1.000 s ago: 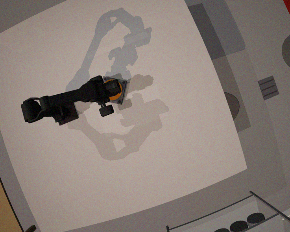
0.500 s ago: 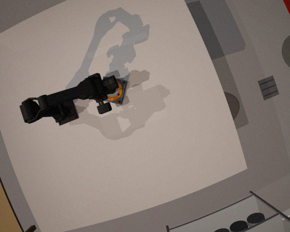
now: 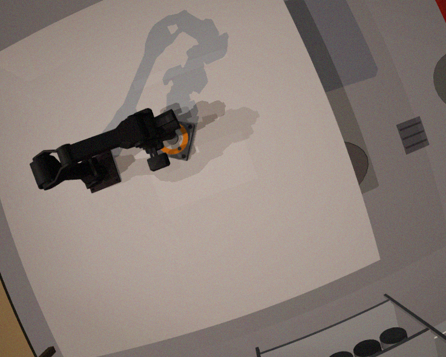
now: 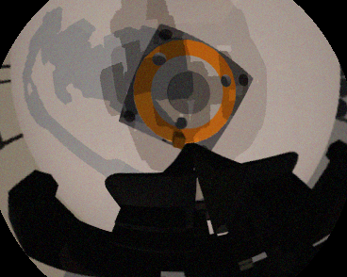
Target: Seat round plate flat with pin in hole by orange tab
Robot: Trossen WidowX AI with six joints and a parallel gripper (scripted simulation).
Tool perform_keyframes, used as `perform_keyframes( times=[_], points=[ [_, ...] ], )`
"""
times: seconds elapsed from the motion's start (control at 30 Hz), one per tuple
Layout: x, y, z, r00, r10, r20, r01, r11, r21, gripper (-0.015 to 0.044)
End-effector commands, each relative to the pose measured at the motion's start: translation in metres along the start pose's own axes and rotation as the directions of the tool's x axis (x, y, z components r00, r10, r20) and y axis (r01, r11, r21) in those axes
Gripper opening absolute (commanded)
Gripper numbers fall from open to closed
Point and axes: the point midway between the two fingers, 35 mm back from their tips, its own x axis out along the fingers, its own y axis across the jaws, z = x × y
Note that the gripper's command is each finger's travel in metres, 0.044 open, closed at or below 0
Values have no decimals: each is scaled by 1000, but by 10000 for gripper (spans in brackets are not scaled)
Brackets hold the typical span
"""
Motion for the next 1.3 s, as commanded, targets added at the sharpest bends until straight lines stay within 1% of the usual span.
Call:
perform_keyframes(
  times=[0.0, 0.33, 0.63, 0.73, 0.77, 0.8, 1.27],
  points=[
    [0, 5, 1, 1000, 7, 1, -7, 1000, 1, 0],
    [0, 11, 2, 1000, 7, 1, -7, 1000, 1, 0],
    [-37, 9, 2, 1000, 7, 1, -7, 1000, 1, 0],
    [-44, 9, 2, 1000, 7, 1, -7, 1000, 1, 0],
    [-44, 9, 2, 1000, 7, 1, -7, 1000, 1, 0],
    [-36, 9, 3, 1000, 4, 4, -4, 1000, -1, 0],
    [-36, 9, 3, 1000, 4, 4, -4, 1000, -1, 0]
  ],
)
